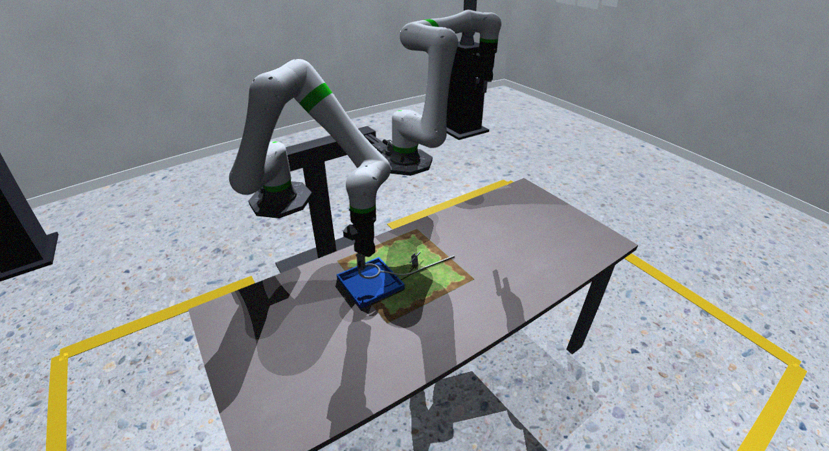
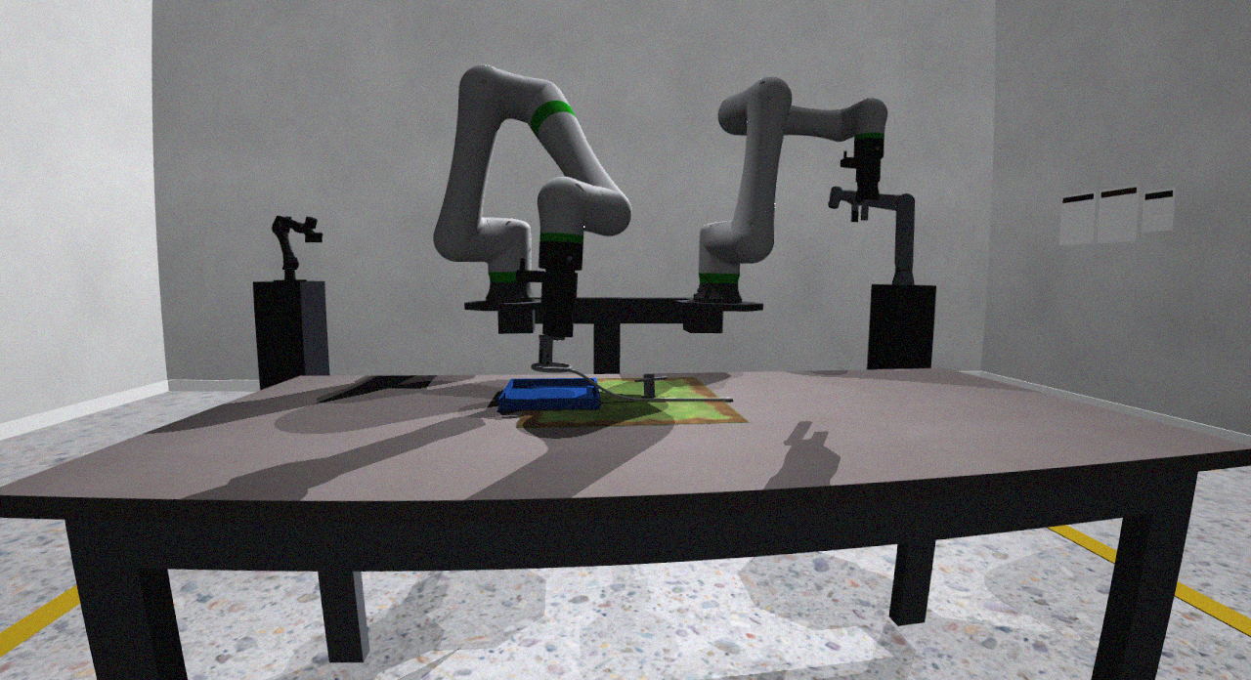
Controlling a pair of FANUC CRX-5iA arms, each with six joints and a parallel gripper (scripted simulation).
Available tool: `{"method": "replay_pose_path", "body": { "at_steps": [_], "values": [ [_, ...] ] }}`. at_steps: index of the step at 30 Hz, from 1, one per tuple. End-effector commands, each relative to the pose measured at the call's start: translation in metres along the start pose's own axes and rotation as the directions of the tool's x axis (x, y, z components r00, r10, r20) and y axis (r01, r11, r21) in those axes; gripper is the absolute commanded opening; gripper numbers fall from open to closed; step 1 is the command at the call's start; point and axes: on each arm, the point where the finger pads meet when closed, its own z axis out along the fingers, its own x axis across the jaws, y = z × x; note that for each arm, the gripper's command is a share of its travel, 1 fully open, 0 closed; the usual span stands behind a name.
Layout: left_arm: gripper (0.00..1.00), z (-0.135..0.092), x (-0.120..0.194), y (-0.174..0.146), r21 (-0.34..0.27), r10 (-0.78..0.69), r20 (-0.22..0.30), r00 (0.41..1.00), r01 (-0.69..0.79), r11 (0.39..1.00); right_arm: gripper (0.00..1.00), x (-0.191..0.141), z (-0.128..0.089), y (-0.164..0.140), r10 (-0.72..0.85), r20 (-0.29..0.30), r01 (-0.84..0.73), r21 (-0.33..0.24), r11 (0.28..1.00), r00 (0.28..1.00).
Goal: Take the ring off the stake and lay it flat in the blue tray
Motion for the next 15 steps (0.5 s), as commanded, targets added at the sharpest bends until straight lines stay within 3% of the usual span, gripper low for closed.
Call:
{"method": "replay_pose_path", "body": {
  "at_steps": [1,15],
  "values": [
    [1.00,-0.0010,-0.0001,0.0002,-0.002,0.000,0.000,1.000,0.000,1.000,0.00,-0.0010,-0.0009,-0.0001,0.000,0.002,0.000,0.000,1.000,1.000],
    [1.00,-0.0010,-0.0001,0.0002,-0.002,0.000,0.000,1.000,0.000,1.000,0.00,-0.0010,0.0009,0.0000,0.000,0.002,0.000,0.000,1.000,1.000]
  ]
}}
